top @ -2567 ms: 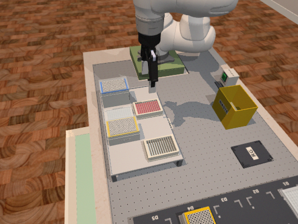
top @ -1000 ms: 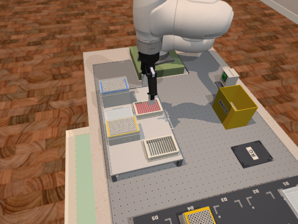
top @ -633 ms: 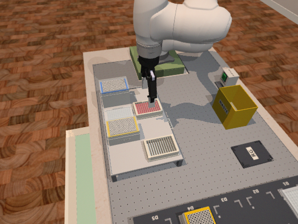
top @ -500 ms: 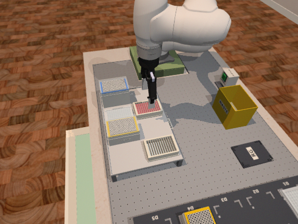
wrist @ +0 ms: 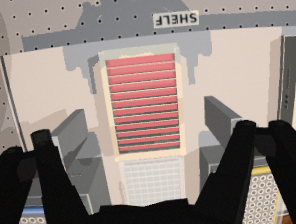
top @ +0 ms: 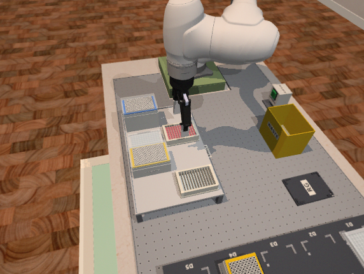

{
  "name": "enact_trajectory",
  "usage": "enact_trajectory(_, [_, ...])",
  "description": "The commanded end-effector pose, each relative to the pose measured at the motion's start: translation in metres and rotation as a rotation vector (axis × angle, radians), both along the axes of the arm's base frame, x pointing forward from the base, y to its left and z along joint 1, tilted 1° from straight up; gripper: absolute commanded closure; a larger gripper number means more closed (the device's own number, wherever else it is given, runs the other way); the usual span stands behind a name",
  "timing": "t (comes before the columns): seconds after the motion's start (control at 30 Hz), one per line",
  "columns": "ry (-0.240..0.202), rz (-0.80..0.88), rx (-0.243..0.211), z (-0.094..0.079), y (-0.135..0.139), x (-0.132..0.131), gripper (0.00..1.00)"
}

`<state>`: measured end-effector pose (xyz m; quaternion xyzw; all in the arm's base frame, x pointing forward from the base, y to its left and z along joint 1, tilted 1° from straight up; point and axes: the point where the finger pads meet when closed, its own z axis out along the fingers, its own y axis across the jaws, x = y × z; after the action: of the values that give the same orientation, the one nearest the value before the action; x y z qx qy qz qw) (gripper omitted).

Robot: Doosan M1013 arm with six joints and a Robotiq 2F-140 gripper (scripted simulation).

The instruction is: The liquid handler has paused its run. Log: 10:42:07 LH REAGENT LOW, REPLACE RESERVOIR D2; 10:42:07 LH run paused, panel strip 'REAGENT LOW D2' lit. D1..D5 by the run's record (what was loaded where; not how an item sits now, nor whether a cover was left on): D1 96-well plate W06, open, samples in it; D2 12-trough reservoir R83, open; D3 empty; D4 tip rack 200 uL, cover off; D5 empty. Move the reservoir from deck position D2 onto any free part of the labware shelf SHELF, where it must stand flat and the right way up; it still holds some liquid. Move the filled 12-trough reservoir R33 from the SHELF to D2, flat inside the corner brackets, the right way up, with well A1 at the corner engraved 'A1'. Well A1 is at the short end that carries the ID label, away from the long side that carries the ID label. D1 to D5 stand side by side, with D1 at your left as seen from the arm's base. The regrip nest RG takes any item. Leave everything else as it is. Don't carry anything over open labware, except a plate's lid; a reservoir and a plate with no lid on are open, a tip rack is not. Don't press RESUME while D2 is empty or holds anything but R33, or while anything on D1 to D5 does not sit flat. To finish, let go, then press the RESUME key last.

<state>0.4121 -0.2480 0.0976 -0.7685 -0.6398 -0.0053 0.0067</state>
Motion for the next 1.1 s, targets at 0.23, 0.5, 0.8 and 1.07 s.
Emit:
enact_trajectory(0.23, [0.000,0.000,0.000,-0.017,0.000,0.000,0.23])
enact_trajectory(0.5, [0.000,0.000,0.000,-0.027,0.000,0.000,0.23])
enact_trajectory(0.8, [0.000,0.000,0.000,-0.042,0.001,0.000,0.23])
enact_trajectory(1.07, [0.000,0.000,0.000,-0.052,0.001,0.000,0.23])
